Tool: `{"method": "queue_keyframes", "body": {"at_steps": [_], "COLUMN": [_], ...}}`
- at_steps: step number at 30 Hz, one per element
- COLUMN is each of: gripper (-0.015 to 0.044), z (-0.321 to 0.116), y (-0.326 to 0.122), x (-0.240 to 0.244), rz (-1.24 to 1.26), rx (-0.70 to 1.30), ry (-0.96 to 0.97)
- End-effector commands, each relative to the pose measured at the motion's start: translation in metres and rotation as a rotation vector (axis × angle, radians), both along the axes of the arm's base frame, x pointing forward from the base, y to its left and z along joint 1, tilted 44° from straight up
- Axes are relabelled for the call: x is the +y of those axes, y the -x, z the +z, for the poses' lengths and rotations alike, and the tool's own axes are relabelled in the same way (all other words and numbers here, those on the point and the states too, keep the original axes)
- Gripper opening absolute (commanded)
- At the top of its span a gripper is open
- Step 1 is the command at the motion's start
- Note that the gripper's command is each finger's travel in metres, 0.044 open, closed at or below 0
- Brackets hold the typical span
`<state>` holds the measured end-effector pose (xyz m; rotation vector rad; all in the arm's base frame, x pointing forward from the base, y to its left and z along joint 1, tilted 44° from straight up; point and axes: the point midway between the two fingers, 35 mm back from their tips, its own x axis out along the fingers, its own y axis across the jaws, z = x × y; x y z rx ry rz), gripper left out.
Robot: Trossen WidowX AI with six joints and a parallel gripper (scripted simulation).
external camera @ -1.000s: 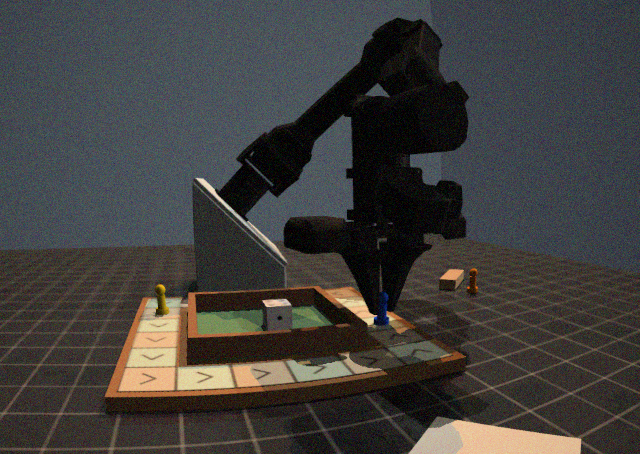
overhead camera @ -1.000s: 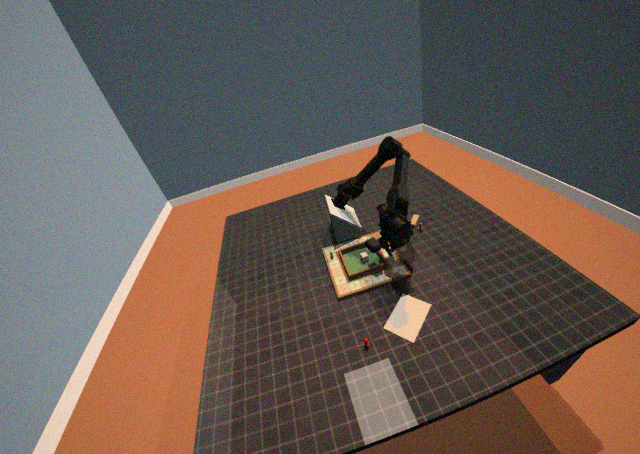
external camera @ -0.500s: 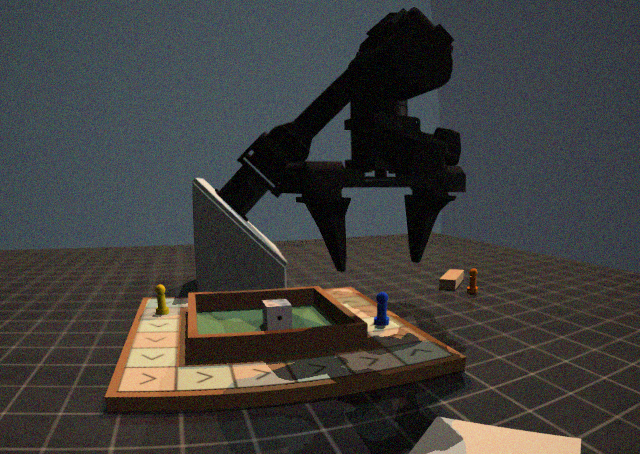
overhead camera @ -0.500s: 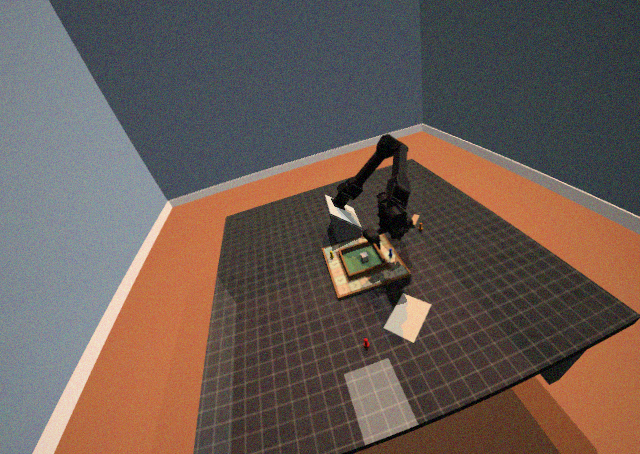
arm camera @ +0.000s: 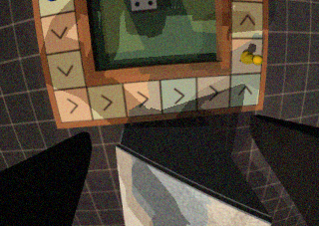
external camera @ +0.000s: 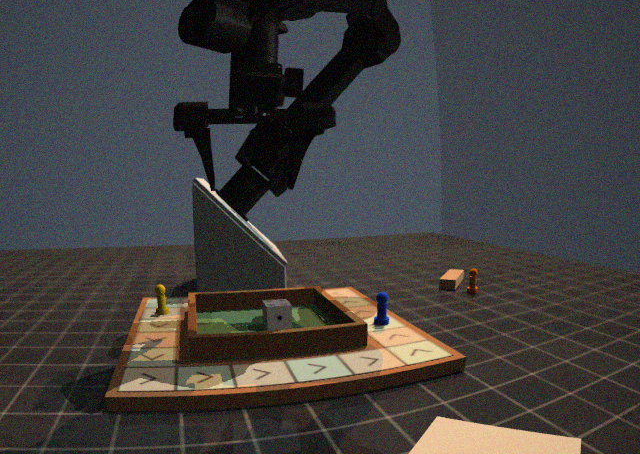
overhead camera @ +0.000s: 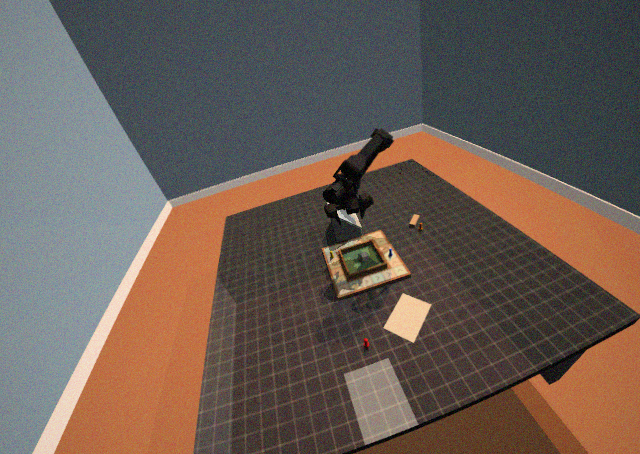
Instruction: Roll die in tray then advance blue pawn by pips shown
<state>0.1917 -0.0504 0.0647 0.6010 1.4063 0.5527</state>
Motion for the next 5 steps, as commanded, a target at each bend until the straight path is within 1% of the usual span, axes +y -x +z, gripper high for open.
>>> {"method": "queue_keyframes", "body": {"at_steps": [1,5], "gripper": [0.0440,0.0440], "z": [0.0005,0.0005], "y": [-0.0066,-0.0066], "x": [0.0028,0.0028], "rz": [0.013,0.013], "rx": [-0.012,-0.012], "ry": [0.006,0.006]}}
